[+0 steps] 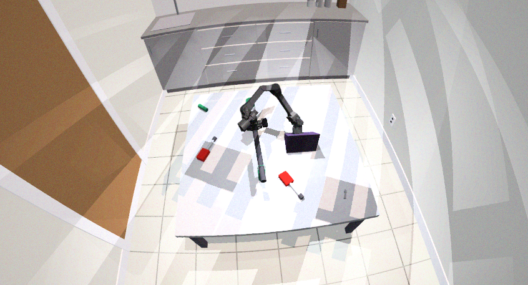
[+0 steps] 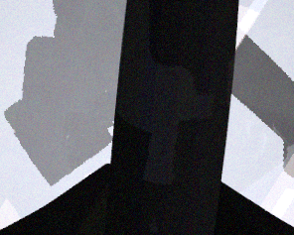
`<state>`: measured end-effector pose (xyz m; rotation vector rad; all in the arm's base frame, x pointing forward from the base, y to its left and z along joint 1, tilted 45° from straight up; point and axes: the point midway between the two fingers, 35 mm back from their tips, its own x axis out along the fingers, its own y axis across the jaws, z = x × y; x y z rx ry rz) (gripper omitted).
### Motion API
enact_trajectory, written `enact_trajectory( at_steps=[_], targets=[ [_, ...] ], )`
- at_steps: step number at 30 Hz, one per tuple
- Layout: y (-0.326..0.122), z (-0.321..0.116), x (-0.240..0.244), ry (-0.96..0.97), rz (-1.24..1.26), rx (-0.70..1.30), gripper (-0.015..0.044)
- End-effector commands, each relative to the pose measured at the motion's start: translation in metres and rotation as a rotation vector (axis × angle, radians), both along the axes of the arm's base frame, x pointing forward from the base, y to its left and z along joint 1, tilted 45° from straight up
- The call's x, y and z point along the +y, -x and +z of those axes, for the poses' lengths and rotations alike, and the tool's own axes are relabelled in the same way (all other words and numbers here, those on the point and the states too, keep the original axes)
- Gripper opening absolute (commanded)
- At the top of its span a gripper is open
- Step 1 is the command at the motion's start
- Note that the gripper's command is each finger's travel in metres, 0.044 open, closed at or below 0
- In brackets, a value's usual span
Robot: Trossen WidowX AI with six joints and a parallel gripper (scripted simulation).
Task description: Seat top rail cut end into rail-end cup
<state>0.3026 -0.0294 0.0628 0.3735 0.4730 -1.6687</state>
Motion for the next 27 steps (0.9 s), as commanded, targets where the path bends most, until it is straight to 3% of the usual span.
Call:
enact_trajectory(
  at_steps=[1, 27],
  targets=[
    [-0.002, 0.006, -0.001, 0.005, 0.009, -0.007, 0.0000],
    [-0.004, 0.019, -0.008, 0.006, 0.009, -0.006, 0.0000]
  ],
)
